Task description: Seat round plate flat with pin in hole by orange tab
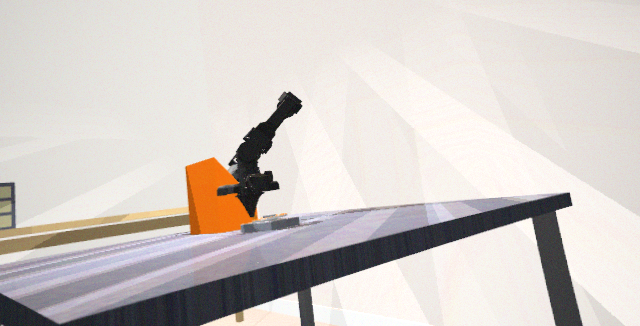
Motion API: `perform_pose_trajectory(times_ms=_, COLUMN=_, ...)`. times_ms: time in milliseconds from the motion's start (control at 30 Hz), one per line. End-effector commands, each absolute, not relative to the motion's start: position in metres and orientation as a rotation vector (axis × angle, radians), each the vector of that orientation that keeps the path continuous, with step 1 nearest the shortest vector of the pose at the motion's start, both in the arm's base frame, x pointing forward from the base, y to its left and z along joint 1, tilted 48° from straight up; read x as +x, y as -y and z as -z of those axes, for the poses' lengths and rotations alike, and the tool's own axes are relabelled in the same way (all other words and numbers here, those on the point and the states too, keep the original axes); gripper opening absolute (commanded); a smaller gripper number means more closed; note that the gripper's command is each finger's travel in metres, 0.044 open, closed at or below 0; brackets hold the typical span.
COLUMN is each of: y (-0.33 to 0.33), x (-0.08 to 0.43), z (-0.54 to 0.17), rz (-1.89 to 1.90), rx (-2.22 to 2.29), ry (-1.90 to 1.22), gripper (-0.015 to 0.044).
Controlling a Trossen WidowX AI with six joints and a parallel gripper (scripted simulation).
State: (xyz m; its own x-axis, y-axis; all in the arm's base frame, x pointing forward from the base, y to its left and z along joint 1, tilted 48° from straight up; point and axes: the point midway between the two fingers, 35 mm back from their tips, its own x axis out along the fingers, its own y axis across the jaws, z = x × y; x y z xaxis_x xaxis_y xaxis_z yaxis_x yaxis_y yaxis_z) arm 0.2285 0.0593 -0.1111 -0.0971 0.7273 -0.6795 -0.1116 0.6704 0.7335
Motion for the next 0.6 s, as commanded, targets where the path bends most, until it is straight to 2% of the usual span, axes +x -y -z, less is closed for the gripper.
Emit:
perform_pose_trajectory(times_ms=0, y=-0.061, x=0.221, z=0.109, rz=-0.764, rx=0.536, ry=-1.521, gripper=0.0000)
perform_pose_trajectory(times_ms=567, y=-0.071, x=0.208, z=0.096, rz=-0.764, rx=0.537, ry=-1.522, gripper=0.0000)
